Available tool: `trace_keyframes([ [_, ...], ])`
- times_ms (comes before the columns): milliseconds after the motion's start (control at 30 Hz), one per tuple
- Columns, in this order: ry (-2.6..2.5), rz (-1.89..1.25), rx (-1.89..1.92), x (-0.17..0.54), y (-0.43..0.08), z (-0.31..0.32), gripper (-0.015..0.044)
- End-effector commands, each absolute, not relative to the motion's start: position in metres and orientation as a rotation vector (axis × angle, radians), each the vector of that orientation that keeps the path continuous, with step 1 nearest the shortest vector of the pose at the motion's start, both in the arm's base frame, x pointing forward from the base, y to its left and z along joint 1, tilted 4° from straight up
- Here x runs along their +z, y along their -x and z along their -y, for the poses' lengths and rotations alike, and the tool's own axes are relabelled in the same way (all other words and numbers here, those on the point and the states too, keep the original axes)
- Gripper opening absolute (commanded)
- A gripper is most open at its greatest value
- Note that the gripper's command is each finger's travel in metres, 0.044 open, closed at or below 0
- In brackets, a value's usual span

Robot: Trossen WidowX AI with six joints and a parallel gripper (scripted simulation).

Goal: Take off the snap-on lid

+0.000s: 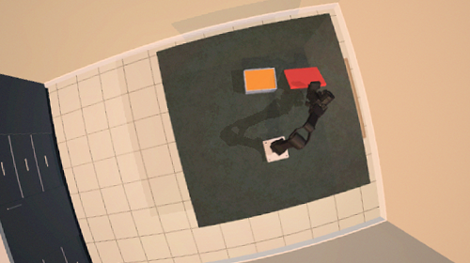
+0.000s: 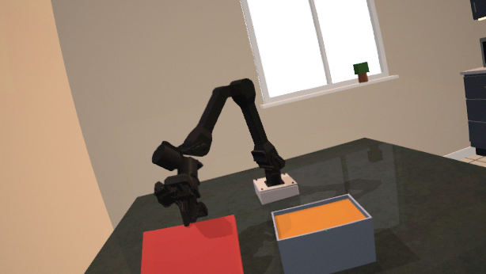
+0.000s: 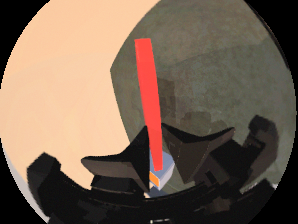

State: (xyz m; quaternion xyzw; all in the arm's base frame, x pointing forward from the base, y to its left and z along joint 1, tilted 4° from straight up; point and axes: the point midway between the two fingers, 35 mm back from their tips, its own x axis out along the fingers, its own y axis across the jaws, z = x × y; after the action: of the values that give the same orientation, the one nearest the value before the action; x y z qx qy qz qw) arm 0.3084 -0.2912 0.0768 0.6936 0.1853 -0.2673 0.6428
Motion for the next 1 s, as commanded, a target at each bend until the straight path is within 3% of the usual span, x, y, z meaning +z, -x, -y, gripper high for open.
trace_keyframes([
  [0,-1.593,-0.437,-0.621,0.066,-0.307,0.289,0.0],
  [967,-1.593,-0.437,-0.621,0.043,-0.308,0.287,0.0],
])
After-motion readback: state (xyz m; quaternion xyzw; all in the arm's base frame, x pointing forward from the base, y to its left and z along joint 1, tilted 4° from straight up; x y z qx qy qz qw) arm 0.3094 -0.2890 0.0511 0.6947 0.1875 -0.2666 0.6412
